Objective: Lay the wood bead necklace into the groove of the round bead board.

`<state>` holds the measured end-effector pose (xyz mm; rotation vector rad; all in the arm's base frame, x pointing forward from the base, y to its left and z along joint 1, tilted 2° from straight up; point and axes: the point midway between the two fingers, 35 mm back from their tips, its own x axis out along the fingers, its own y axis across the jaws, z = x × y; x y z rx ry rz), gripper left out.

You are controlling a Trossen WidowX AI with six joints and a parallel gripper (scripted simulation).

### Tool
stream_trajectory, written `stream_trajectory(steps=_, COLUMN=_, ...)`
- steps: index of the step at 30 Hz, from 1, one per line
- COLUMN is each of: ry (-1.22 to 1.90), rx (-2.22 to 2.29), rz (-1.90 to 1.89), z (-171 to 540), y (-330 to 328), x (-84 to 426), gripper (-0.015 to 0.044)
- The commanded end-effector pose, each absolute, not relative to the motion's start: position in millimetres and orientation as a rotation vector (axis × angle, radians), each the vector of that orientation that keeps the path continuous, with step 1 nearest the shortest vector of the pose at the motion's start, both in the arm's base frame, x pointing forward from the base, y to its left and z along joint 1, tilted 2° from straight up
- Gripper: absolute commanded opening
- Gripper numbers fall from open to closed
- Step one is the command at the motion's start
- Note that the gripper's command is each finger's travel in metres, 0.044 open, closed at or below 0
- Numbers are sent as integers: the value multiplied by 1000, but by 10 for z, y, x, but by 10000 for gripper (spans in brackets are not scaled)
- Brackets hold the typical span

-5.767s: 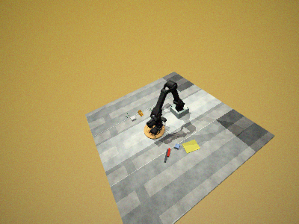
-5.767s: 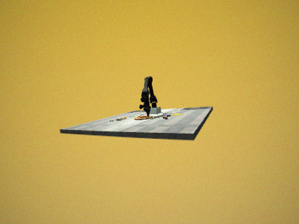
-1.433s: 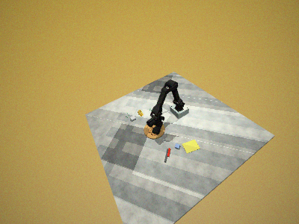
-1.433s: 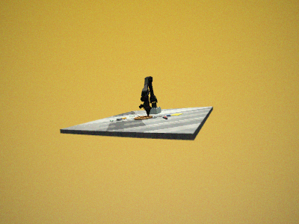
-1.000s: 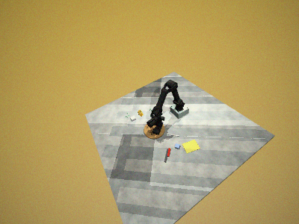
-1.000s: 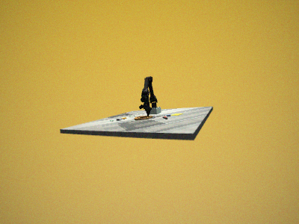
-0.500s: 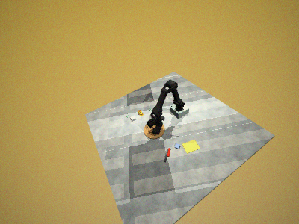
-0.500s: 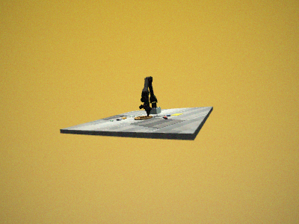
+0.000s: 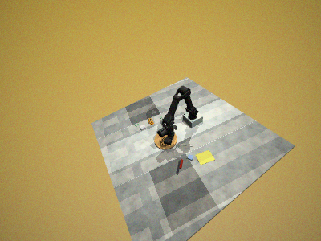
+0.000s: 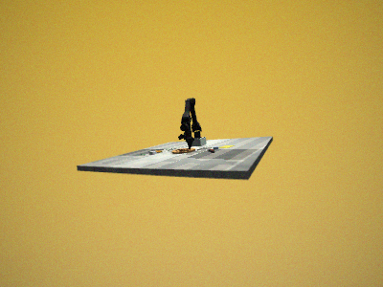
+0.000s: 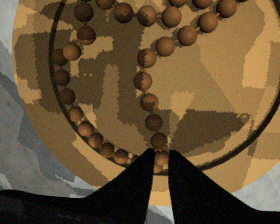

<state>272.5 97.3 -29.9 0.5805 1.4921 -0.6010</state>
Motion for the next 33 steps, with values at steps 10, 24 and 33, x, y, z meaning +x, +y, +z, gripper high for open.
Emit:
stream_trajectory(steps=10, ry=1492, rx=581, rz=-601, z=-297, y=973, x=2726, gripper=0)
stream_trajectory(steps=24, ry=1496, rx=573, rz=-602, z=-239, y=984, x=2588, gripper=0)
stream_trajectory(steps=33, ry=1496, rx=573, rz=-602, z=-241, y=984, x=2583, gripper=0)
